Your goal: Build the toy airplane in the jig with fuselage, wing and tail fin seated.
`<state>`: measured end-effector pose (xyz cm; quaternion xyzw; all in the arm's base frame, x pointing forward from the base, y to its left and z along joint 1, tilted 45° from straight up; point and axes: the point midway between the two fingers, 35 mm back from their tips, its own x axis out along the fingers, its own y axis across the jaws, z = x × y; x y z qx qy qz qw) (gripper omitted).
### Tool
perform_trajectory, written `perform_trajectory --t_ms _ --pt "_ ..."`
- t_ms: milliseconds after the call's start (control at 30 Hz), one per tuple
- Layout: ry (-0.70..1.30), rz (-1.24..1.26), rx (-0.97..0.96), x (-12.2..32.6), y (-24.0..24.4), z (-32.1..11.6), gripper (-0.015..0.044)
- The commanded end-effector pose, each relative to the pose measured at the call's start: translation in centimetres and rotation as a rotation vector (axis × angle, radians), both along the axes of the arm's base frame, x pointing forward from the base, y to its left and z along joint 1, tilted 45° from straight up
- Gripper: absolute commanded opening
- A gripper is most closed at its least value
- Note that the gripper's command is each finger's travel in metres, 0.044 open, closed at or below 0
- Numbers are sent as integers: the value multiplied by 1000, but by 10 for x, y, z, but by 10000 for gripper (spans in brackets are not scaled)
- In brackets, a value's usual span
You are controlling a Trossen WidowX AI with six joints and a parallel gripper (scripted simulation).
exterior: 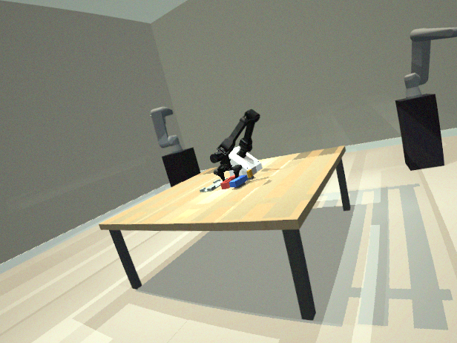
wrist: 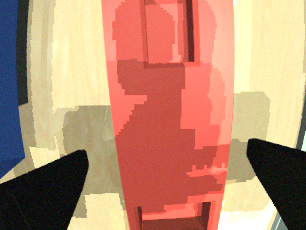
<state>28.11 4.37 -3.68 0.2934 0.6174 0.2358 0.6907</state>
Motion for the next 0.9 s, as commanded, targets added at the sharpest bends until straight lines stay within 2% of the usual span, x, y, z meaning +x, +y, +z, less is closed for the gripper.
perform_trajectory --t_ms 0,67,400,600,767,867 --pt "8 -4 6 -1 5 -6 440" --pt "8 -4 6 -1 5 -6 440" --pt "8 -4 6 -1 5 -6 177" --pt "8 -4 6 -1 5 -6 138" --pt "8 -5 3 0 0 -2 6" --pt "8 -5 0 1 -7 3 0"
